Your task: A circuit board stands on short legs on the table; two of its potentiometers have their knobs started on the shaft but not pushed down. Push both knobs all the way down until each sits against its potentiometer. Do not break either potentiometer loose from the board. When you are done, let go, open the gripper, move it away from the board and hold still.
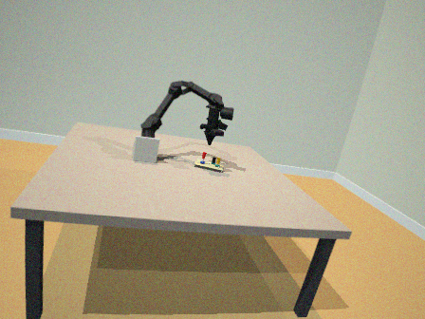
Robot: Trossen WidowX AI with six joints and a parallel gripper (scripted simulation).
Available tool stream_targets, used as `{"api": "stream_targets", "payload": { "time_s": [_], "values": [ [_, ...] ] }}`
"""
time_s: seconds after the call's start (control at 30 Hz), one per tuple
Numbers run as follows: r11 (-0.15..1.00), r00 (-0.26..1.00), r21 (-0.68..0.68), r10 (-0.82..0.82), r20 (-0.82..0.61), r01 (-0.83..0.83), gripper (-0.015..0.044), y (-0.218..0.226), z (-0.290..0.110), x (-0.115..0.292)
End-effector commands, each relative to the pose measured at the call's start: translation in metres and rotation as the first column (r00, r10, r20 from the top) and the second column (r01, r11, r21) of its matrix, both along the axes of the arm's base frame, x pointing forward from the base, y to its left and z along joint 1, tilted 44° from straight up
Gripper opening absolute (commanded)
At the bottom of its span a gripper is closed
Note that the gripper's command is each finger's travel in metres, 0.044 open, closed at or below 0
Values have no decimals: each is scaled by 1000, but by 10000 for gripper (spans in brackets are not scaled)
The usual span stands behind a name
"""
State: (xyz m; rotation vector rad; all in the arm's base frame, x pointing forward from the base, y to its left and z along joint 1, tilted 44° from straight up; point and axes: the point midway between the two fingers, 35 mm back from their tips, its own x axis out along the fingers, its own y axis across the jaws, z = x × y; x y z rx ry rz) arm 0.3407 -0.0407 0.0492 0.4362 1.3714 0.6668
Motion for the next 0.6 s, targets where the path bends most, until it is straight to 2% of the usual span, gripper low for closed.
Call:
{"api": "stream_targets", "payload": {
  "time_s": [0.0, 0.57],
  "values": [
    [999, 999, 30, 40, -34, -39, 0, -11, -8, -20],
    [999, 999, 31, 40, -33, -39, 0, 4, -23, -20]
  ]
}}
